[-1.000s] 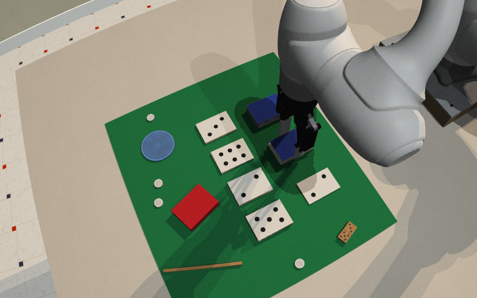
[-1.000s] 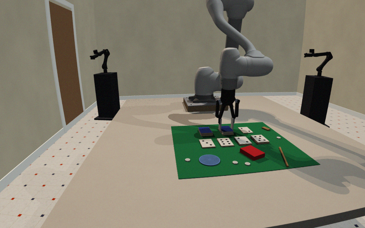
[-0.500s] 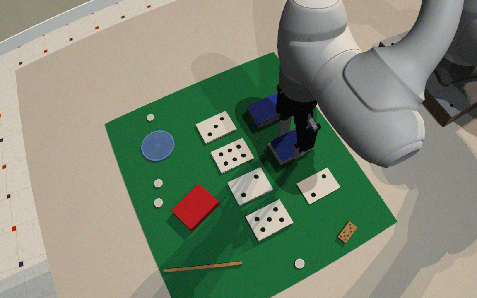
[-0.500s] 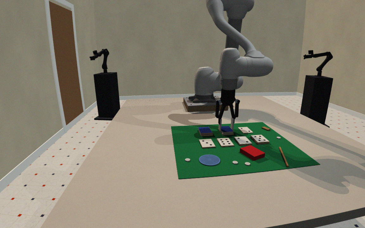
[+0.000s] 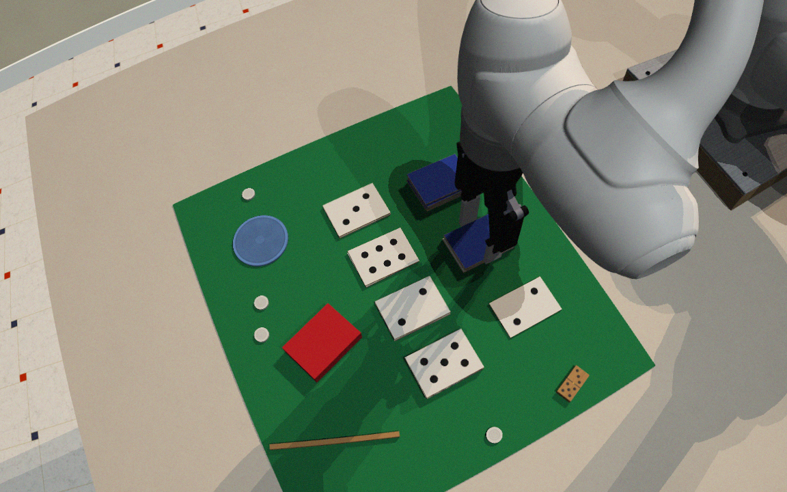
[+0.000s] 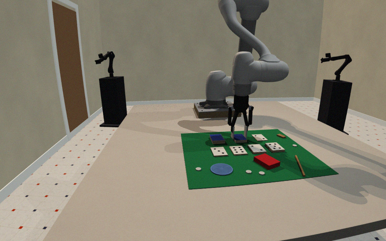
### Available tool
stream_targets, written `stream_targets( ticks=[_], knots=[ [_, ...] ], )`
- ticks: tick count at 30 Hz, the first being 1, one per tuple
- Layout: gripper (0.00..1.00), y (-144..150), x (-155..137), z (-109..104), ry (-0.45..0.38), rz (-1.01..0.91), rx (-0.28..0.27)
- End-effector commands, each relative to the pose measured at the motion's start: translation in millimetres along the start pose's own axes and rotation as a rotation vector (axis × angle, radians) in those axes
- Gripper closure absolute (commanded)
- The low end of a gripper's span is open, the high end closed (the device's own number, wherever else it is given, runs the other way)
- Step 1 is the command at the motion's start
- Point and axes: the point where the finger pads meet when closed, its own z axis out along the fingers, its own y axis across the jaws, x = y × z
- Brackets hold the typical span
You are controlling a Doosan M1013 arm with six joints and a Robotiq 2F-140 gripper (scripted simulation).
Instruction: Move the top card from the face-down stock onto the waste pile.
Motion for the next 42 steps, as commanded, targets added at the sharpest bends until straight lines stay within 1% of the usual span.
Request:
stream_targets(
  ticks=[1,17,18,42],
  knots=[
    [0.57,-1.1,0.6,4.1,0.002,0.0,0.0],
    [0.57,-1.1,0.6,4.1,0.002,0.0,0.0],
    [0.5,-1.1,0.6,4.1,0.002,0.0,0.0],
    [0.5,-1.1,0.6,4.1,0.002,0.0,0.0]
  ],
)
